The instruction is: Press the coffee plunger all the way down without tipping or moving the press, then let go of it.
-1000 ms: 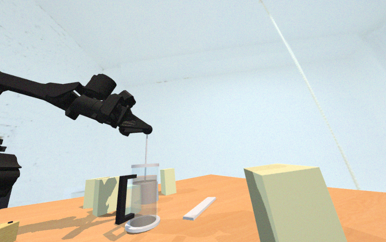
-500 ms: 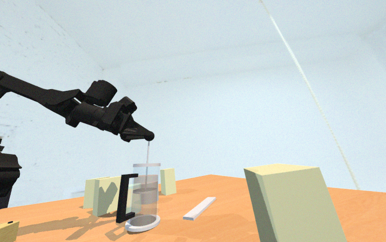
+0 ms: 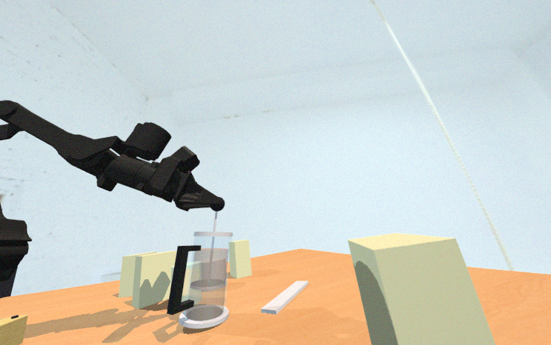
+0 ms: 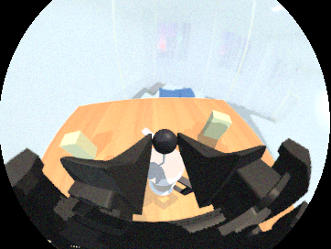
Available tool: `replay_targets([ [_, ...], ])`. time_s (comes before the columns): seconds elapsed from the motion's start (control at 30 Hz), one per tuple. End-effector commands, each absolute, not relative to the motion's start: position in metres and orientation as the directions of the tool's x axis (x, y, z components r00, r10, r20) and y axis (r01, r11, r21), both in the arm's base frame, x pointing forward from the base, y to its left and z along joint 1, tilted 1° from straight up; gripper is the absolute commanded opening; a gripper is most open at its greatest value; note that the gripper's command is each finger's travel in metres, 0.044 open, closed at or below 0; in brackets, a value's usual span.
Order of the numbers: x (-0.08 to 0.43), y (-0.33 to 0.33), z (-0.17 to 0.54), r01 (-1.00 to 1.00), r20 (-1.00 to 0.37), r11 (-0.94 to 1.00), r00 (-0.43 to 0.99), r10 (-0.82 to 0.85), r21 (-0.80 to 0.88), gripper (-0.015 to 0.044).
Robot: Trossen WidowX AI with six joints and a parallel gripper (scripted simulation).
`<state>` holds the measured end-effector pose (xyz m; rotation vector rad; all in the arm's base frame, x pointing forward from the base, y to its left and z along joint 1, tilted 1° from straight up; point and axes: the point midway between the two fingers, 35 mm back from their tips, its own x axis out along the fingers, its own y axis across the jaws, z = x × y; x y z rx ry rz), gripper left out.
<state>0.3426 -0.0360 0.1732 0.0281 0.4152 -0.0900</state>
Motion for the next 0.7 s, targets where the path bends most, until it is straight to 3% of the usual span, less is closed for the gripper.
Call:
replay_targets([
  [0.0, 0.3406, -0.0354, 0.1458, 0.098, -0.477, 0.995, 0.875, -0.078, 0.017, 0.0122],
  [0.67, 0.3461, -0.0359, 0.1486, 0.098, -0.477, 0.995, 0.876, -0.078, 0.017, 0.0122],
])
